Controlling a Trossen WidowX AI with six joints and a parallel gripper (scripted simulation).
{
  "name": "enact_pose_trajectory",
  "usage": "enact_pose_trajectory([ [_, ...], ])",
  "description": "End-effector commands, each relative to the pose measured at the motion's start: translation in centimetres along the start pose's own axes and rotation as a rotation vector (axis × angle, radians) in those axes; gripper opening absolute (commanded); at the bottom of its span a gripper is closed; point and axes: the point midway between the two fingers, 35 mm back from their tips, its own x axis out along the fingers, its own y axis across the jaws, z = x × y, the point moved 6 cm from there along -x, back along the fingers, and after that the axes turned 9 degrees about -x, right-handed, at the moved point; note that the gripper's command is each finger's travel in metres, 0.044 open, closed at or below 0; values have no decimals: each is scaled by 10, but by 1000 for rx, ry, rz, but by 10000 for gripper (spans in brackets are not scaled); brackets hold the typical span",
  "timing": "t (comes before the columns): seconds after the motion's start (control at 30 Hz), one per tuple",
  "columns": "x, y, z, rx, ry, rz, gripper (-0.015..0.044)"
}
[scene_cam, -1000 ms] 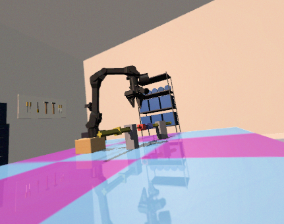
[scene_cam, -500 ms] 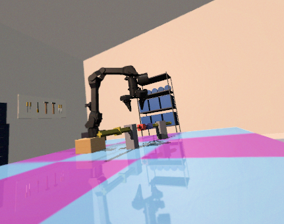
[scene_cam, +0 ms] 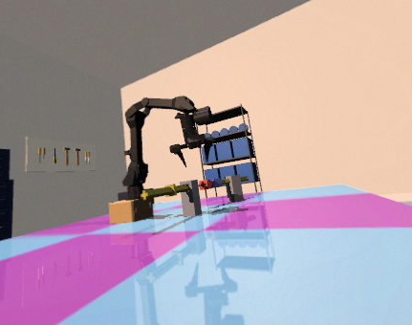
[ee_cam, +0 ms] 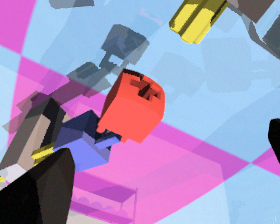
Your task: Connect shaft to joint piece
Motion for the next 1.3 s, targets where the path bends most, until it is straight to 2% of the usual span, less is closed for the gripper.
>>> enact_pose_trajectory([
  [0.0, 4, -9, 7, 136, 36, 34, 440],
  [0.57, 11, -42, 31, 635, 165, 166, 440],
  [0.93, 11, -43, 33, 615, 156, 167, 440],
  [1.27, -2, -62, 64, 305, 19, 148, 440],
])
